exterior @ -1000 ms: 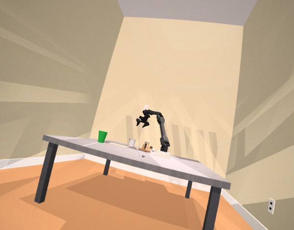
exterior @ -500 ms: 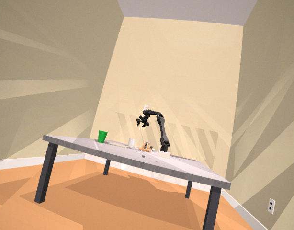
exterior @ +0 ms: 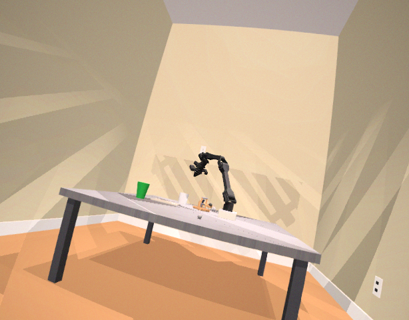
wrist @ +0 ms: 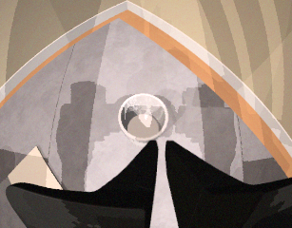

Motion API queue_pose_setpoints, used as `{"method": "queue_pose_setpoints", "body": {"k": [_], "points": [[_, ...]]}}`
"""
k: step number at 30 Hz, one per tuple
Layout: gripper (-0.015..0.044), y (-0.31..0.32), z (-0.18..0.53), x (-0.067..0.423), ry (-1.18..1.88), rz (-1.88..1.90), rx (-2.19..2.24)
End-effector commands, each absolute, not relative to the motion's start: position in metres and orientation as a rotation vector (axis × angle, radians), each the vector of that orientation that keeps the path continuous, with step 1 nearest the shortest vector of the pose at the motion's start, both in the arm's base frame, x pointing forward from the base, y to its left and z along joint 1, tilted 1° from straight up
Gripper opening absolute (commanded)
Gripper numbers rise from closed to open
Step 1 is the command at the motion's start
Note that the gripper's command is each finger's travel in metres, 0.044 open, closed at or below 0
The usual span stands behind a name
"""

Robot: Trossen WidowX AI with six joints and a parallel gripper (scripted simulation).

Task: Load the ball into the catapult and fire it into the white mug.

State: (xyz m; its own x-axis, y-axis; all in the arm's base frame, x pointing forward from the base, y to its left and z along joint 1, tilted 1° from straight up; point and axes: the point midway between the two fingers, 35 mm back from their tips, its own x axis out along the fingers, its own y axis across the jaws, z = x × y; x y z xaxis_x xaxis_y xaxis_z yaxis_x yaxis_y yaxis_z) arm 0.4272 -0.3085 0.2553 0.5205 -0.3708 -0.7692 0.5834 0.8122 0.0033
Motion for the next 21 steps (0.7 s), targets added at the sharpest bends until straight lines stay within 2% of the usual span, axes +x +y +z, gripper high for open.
{"method": "queue_pose_setpoints", "body": {"k": [1,9,21], "points": [[0.0,-0.309,0.256,0.428,0.844,-0.582,0.282],[0.0,-0.305,0.253,0.428,0.858,-0.577,0.275],[0.0,-0.243,0.202,0.417,1.127,-0.463,0.116]]}}
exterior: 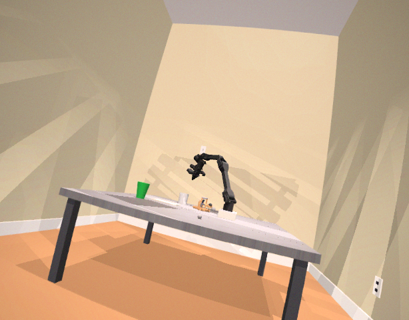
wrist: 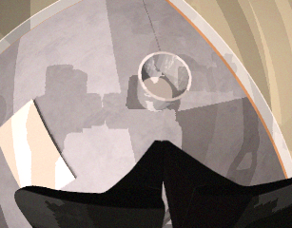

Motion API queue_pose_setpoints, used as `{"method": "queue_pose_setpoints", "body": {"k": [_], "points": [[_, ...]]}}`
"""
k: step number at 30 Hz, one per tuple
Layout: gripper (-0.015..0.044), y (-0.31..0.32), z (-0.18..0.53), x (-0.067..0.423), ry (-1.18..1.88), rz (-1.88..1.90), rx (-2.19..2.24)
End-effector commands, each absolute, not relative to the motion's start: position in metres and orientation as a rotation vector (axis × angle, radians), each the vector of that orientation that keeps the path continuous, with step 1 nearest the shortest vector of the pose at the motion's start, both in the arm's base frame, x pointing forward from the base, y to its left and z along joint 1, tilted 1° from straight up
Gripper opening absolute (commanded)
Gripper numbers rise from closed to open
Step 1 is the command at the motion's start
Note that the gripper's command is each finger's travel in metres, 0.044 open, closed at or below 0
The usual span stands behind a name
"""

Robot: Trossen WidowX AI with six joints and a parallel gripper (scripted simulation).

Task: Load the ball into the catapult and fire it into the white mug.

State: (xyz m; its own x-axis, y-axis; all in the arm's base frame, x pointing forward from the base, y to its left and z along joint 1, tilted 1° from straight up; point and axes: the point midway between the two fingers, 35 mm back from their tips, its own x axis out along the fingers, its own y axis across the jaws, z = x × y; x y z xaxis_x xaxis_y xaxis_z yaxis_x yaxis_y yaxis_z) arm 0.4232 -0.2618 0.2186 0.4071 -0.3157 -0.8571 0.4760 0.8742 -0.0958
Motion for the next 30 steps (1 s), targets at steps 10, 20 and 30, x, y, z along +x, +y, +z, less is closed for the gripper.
{"method": "queue_pose_setpoints", "body": {"k": [10,20,30], "points": [[0.0,-0.19,0.165,0.396,1.355,-0.33,-0.064],[0.0,-0.147,0.138,0.365,1.557,-0.186,-0.26],[0.0,-0.118,0.121,0.329,1.722,-0.046,-0.455]]}}
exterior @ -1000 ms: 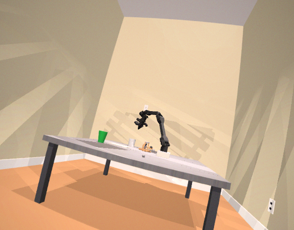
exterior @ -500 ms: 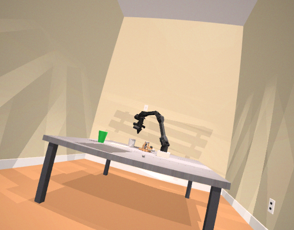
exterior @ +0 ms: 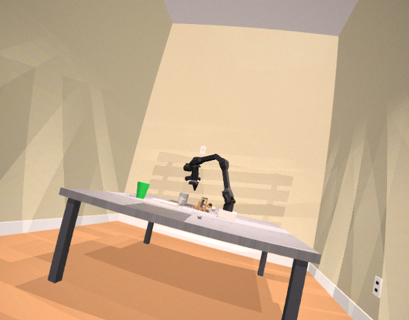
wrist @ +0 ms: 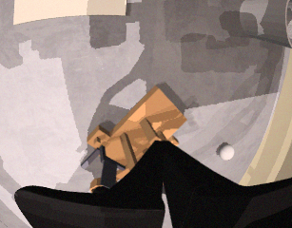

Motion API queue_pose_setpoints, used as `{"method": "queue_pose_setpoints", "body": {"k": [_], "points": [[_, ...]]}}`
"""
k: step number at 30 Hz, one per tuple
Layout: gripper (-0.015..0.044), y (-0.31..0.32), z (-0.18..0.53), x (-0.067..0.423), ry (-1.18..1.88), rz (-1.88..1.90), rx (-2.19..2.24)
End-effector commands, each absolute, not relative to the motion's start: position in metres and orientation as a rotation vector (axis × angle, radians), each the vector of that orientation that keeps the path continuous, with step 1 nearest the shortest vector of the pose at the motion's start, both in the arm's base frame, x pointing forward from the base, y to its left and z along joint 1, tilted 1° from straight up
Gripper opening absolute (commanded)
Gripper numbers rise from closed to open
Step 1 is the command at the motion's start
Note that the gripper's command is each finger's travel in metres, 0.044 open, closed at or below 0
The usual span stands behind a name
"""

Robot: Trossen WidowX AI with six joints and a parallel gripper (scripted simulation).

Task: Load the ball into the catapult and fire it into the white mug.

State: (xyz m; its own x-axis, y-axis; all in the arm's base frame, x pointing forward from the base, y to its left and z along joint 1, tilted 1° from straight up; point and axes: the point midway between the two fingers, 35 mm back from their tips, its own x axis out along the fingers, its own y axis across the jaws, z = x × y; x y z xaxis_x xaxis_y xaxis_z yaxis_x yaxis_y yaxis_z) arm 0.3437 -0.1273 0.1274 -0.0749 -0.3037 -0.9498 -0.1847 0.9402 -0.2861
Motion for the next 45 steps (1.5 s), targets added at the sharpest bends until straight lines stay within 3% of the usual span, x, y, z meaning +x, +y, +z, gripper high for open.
{"method": "queue_pose_setpoints", "body": {"k": [1,26,45], "points": [[0.0,-0.115,0.119,0.325,1.738,-0.031,-0.475],[0.0,-0.074,0.101,0.226,2.092,0.42,-1.054],[0.0,-0.069,0.09,0.223,2.116,0.472,-1.112]]}}
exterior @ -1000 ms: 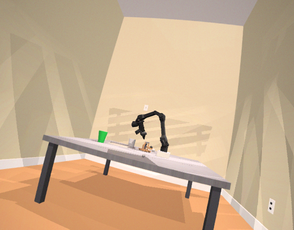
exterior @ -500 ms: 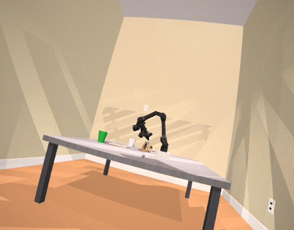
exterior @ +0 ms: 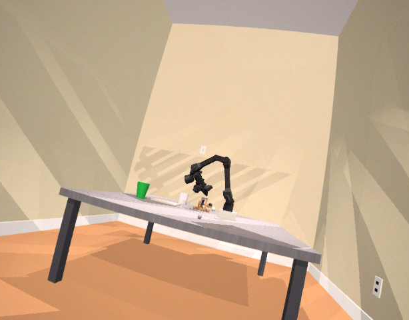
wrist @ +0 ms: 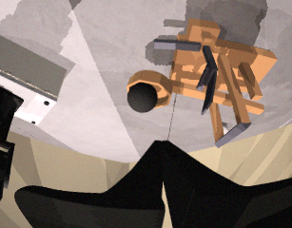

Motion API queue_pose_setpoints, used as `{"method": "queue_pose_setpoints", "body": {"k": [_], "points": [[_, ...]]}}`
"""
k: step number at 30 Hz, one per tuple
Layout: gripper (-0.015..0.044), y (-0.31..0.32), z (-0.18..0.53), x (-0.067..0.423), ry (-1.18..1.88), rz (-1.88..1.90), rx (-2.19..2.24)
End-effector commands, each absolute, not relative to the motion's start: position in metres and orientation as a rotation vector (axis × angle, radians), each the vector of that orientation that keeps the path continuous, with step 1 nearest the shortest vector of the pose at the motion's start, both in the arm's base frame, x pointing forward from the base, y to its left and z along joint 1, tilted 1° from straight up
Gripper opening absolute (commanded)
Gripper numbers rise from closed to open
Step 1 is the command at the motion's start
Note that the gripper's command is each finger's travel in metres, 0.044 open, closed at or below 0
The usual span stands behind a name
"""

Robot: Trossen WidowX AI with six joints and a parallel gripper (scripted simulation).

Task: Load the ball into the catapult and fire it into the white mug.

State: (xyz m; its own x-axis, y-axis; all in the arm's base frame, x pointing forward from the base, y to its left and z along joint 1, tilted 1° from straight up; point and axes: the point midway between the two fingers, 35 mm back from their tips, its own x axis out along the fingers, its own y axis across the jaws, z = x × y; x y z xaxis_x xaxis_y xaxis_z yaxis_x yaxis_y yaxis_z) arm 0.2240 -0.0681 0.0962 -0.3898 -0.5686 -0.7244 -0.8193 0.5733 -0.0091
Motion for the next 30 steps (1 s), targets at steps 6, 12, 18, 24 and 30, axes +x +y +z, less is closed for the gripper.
{"method": "queue_pose_setpoints", "body": {"k": [6,12,18,24,30], "points": [[0.0,-0.068,0.08,0.225,2.116,0.472,-1.112],[0.0,-0.068,0.07,0.226,2.116,0.472,-1.112],[0.0,-0.068,0.06,0.226,2.116,0.472,-1.112],[0.0,-0.068,0.05,0.226,2.116,0.472,-1.112],[0.0,-0.068,0.04,0.226,2.116,0.472,-1.112]]}}
